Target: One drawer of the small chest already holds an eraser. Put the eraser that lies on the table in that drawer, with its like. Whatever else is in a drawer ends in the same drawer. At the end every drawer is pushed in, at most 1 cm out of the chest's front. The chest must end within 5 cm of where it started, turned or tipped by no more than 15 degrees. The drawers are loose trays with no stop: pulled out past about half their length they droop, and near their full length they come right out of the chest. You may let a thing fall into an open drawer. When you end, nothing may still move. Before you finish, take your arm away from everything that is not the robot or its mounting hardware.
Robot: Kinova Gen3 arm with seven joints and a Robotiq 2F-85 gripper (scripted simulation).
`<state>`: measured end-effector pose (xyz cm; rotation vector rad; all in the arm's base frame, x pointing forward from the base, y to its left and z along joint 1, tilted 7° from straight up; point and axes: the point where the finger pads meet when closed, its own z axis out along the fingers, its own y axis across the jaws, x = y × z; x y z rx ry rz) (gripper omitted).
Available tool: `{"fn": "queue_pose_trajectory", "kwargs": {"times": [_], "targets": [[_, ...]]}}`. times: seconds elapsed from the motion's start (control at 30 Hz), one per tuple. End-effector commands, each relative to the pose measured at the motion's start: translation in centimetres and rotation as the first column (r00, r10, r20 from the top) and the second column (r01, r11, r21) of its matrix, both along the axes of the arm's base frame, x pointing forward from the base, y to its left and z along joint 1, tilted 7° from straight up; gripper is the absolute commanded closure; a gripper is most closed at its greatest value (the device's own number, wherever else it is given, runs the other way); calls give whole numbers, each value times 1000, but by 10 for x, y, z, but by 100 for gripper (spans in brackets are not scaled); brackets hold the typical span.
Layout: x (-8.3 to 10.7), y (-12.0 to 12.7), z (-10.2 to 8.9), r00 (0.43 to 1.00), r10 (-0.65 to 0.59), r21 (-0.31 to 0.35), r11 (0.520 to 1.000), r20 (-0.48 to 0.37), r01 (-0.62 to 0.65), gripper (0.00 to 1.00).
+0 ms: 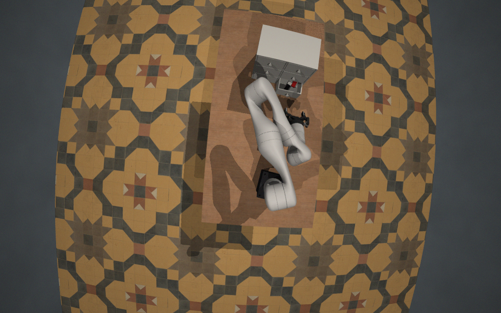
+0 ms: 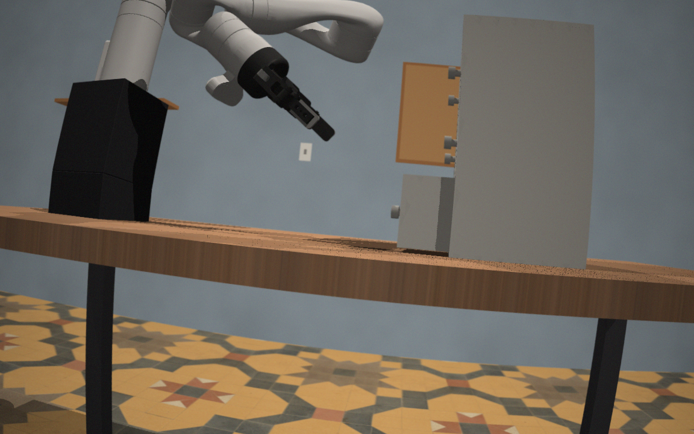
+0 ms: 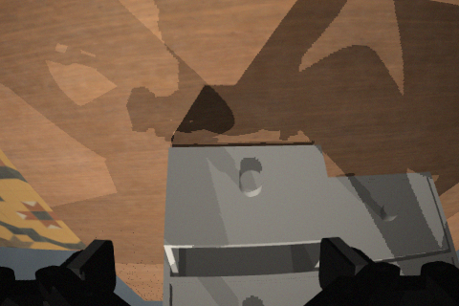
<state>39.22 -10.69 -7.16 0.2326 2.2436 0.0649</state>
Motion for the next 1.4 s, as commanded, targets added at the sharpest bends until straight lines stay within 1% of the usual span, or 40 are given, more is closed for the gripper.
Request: {"fn": "queue_pose_trajectory", "kwargs": {"times": [0.0,0.77,1.37], "targets": [[-3,-2,-1,1000,-4,1,1000,-3,4,0],[-3,-2,-1,1000,-3,5,1000,-7,3,0],[-3,-2,0,1000,0,8,1000,-31,0,0]]}}
